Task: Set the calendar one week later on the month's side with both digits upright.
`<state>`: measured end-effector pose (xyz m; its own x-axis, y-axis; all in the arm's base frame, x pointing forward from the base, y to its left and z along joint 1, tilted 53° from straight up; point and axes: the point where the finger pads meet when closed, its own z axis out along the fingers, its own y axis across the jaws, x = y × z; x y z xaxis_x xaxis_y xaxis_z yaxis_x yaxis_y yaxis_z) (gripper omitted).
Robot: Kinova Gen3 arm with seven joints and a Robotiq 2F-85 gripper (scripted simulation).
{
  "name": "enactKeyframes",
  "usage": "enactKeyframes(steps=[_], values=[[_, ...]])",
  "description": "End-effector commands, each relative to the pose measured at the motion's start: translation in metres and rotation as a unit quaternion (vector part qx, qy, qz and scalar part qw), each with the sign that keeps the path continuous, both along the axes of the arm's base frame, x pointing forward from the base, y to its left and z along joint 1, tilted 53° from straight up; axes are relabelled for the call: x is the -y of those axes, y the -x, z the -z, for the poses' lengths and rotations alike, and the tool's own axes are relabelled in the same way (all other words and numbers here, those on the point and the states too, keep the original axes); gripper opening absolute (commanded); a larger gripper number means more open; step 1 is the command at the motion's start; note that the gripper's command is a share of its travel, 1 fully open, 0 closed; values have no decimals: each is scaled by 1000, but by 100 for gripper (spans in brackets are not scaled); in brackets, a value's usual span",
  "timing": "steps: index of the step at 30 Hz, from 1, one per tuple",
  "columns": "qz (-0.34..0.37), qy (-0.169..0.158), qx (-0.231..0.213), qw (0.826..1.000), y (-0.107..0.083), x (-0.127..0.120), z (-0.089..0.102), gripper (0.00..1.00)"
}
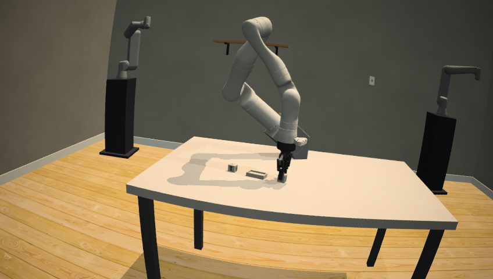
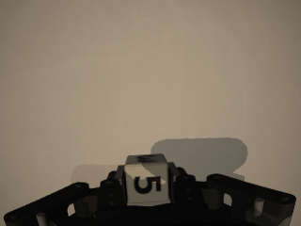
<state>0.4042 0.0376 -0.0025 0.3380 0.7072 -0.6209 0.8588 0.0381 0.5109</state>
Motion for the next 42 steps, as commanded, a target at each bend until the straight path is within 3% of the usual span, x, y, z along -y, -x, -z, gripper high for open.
enactKeyframes(steps=[1, 7, 20, 39, 42], values=[[-1, -1, 0, 1000, 1, -4, -2, 28], [-1, -1, 0, 1000, 7, -14, -11, 28], [-1, -1, 0, 1000, 33, -63, -52, 28], [-1, -1, 0, 1000, 38, -71, -59, 28], [-1, -1, 2, 1000, 46, -57, -77, 28]])
